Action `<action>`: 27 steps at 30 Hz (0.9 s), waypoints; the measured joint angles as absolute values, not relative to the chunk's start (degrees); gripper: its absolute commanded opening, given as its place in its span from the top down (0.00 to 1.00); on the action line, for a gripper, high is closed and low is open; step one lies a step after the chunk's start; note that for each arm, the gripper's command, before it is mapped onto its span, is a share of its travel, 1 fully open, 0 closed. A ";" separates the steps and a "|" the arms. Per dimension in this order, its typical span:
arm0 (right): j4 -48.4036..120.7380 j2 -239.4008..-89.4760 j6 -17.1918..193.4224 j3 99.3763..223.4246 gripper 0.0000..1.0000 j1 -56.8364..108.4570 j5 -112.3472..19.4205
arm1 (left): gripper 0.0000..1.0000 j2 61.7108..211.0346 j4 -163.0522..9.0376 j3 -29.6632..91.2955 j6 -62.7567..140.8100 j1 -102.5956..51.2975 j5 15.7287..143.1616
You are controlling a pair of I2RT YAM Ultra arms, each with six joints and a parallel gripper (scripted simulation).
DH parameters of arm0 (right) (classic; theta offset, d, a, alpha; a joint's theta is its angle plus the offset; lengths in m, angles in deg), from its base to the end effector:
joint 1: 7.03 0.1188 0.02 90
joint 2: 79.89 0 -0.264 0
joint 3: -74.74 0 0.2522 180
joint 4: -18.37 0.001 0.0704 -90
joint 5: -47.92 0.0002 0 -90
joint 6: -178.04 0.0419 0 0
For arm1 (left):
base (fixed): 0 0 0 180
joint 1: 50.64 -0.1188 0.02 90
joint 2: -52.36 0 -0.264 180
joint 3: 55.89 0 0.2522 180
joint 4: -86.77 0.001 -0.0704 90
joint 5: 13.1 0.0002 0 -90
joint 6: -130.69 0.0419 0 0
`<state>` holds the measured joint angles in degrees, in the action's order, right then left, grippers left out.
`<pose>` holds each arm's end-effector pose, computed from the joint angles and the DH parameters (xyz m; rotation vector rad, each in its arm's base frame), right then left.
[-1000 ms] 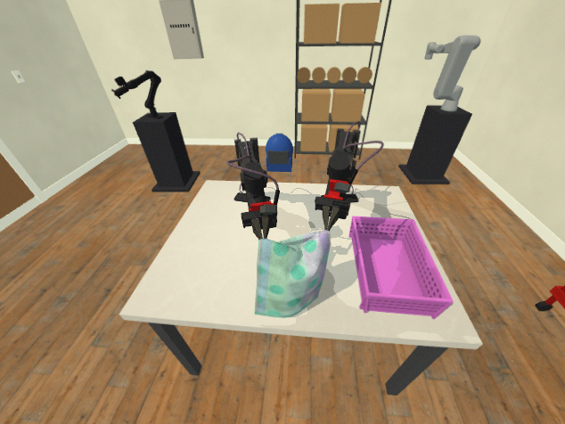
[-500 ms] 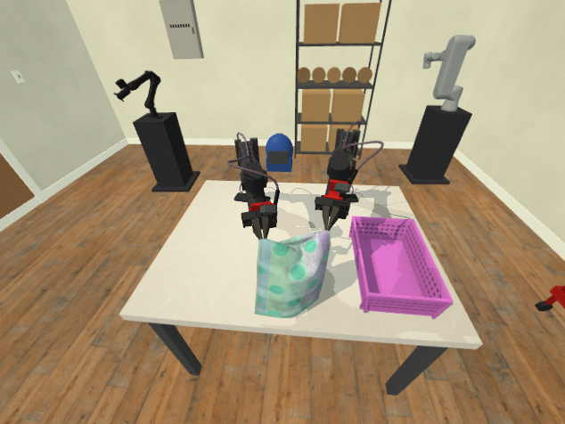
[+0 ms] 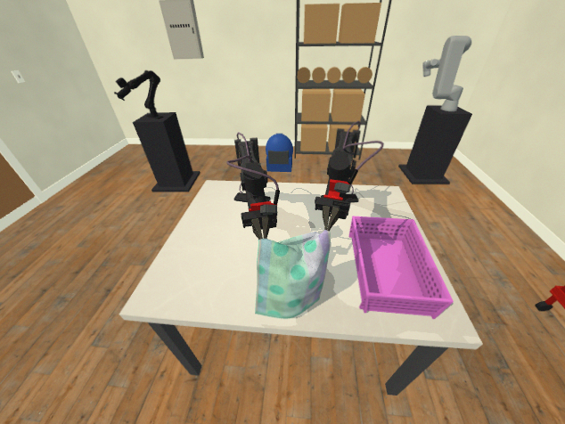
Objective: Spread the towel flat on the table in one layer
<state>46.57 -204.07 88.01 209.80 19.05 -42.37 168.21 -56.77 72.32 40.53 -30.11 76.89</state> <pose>0.4693 0.2311 0.3512 -0.4293 1.8358 0.3172 0.4535 -0.1688 0.3643 0.3534 1.9674 -0.2325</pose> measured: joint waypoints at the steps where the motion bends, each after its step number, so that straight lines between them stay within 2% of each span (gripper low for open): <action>1: 46.57 -204.07 88.01 209.80 1.00 19.05 -42.37 | 1.00 168.21 -56.77 72.32 40.53 -30.11 76.89; 14: 47.03 -204.31 88.01 210.30 1.00 19.03 -42.37 | 1.00 168.37 -56.75 72.56 40.53 -30.11 76.89; 22: 50.28 -211.37 88.01 220.47 1.00 17.76 -42.39 | 1.00 174.40 -61.14 75.32 40.53 -30.17 76.91; 27: 53.41 -218.87 88.01 232.01 1.00 16.80 -42.37 | 1.00 181.55 -61.86 83.86 40.53 -30.28 76.91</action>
